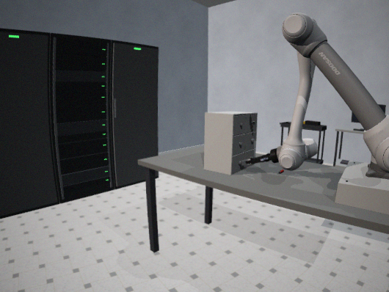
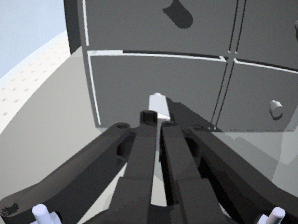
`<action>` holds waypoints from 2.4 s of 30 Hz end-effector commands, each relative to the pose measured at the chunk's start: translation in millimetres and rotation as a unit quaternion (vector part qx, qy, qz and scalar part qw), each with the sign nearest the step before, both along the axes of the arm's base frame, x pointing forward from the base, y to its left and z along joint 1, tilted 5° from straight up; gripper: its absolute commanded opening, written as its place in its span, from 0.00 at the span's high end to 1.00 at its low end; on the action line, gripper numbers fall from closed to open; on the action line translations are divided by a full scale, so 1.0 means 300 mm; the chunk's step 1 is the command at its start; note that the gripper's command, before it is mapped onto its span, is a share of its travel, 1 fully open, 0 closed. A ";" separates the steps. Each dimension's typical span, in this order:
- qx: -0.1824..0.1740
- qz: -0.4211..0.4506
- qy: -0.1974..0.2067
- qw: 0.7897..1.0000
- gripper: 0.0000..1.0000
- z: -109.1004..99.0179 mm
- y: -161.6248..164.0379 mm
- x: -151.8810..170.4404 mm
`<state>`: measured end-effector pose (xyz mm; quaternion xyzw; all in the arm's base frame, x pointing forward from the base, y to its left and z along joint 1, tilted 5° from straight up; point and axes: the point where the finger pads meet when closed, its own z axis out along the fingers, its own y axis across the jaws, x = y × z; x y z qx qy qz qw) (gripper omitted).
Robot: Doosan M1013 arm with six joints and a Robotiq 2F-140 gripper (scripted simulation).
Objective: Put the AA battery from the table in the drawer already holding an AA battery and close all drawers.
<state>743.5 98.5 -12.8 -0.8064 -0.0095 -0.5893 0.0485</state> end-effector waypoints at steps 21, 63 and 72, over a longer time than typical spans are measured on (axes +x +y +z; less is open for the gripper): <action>0.000 0.000 0.000 1.000 1.00 0.001 0.000 0.000; 0.000 0.000 0.000 1.000 1.00 0.302 -0.045 -0.344; -0.001 0.001 0.019 1.000 1.00 0.312 -0.047 -0.354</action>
